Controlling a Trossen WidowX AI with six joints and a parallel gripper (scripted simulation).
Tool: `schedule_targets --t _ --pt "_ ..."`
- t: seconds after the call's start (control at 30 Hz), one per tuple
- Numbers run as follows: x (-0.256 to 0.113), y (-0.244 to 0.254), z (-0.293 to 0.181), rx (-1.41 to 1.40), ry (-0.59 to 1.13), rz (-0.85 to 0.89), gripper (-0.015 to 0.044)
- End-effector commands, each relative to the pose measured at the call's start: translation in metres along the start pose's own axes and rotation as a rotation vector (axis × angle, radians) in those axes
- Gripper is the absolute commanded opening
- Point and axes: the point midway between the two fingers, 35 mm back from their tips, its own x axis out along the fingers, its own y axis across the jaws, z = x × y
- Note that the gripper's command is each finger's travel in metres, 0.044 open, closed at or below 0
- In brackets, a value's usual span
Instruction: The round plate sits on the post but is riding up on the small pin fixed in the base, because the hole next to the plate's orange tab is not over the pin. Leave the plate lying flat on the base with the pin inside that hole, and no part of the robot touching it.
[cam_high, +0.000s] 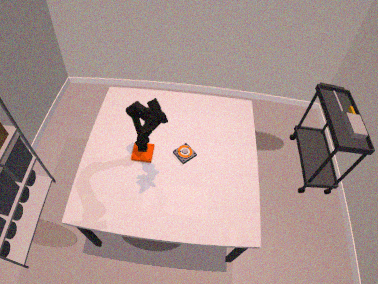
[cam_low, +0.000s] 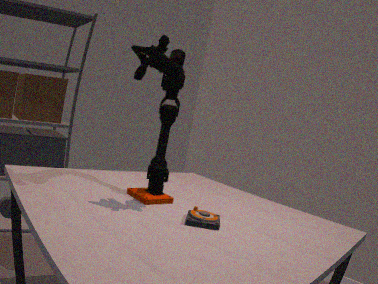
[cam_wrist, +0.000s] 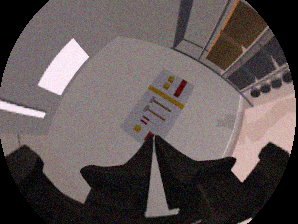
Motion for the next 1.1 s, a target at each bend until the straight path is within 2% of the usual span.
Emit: schedule_targets --t 0.0,0.1,0.23,0.37,0.57,0.8,0.9,1.07 --pt "-0.022 0.006 -0.075 -0.222 0.227 0.105 0.0000" --pt "-0.038 0.006 -0.108 -0.320 0.339 0.164 0.0000" --pt "-0.079 0.000 -0.167 -0.505 0.554 0.281 0.0000" --pt "-0.117 -0.012 -0.206 -0.642 0.722 0.376 0.0000" --pt "-0.199 -0.049 -0.260 -0.895 1.045 0.559 0.0000" --pt "-0.291 -0.109 -0.284 -1.161 1.402 0.751 0.0000" --pt "-0.321 -0.132 -0.282 -1.248 1.526 0.812 0.0000" --pt "-0.391 -0.183 -0.261 -1.425 1.825 0.937 0.0000"
